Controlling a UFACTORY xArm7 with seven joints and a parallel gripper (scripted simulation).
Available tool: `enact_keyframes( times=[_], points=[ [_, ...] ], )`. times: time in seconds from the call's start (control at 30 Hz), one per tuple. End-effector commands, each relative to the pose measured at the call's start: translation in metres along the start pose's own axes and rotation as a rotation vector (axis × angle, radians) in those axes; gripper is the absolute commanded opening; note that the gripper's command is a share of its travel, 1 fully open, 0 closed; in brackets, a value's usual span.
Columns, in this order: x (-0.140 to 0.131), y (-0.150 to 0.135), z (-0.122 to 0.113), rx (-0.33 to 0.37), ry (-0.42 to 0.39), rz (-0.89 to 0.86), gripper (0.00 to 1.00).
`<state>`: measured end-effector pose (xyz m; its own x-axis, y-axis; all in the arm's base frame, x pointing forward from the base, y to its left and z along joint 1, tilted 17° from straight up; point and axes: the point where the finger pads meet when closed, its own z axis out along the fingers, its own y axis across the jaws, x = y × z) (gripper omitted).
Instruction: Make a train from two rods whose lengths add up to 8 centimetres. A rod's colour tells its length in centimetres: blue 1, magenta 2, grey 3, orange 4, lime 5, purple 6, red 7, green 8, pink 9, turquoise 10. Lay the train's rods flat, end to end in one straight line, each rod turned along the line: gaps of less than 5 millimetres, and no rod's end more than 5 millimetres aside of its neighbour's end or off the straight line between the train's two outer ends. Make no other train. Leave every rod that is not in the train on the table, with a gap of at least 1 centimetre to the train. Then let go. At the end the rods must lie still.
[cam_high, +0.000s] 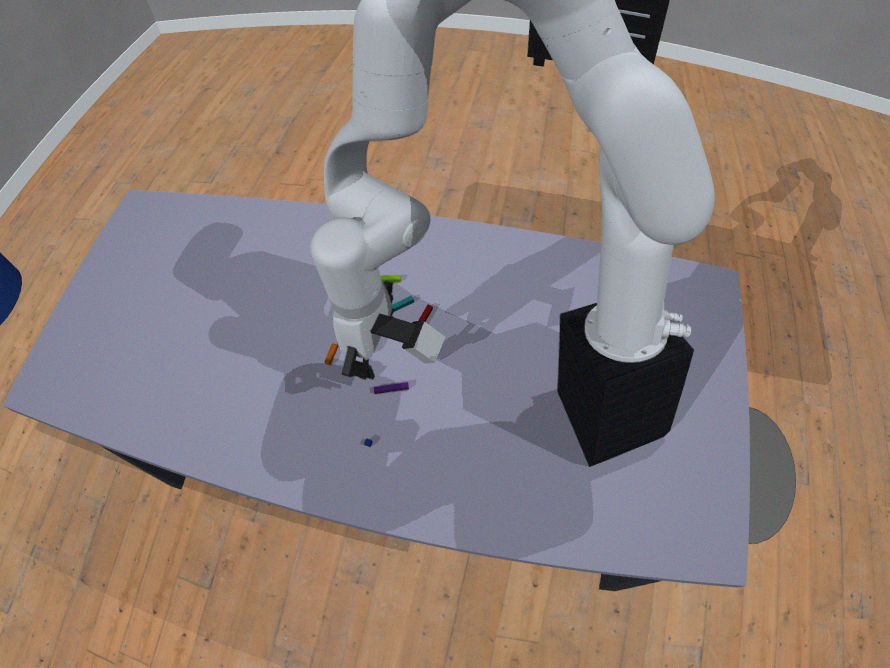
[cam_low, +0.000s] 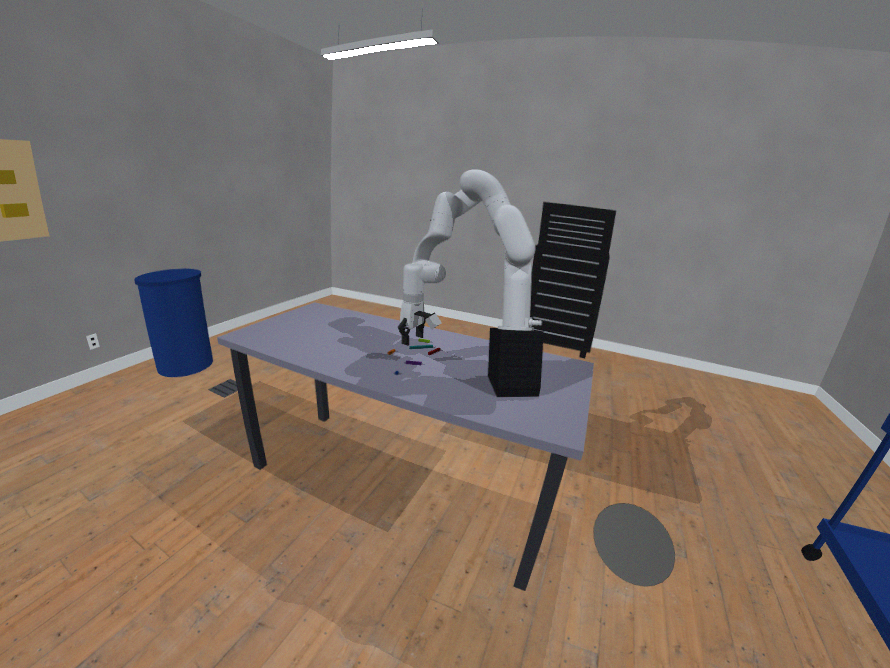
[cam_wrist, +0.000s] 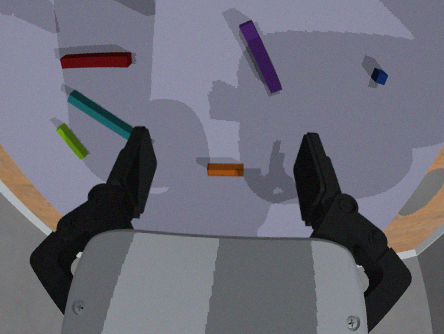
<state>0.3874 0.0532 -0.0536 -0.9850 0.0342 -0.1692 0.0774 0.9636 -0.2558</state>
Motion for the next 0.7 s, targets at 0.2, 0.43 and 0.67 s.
enact_keyframes(
  times=[0.2,0.43,0.67],
  points=[
    [0.0,-0.028,0.002,-0.002,-0.025,0.36,1.0],
    [0.003,-0.048,0.003,-0.006,-0.022,0.627,1.0],
    [0.008,-0.068,0.004,-0.01,-0.017,0.902,1.0]
  ],
)
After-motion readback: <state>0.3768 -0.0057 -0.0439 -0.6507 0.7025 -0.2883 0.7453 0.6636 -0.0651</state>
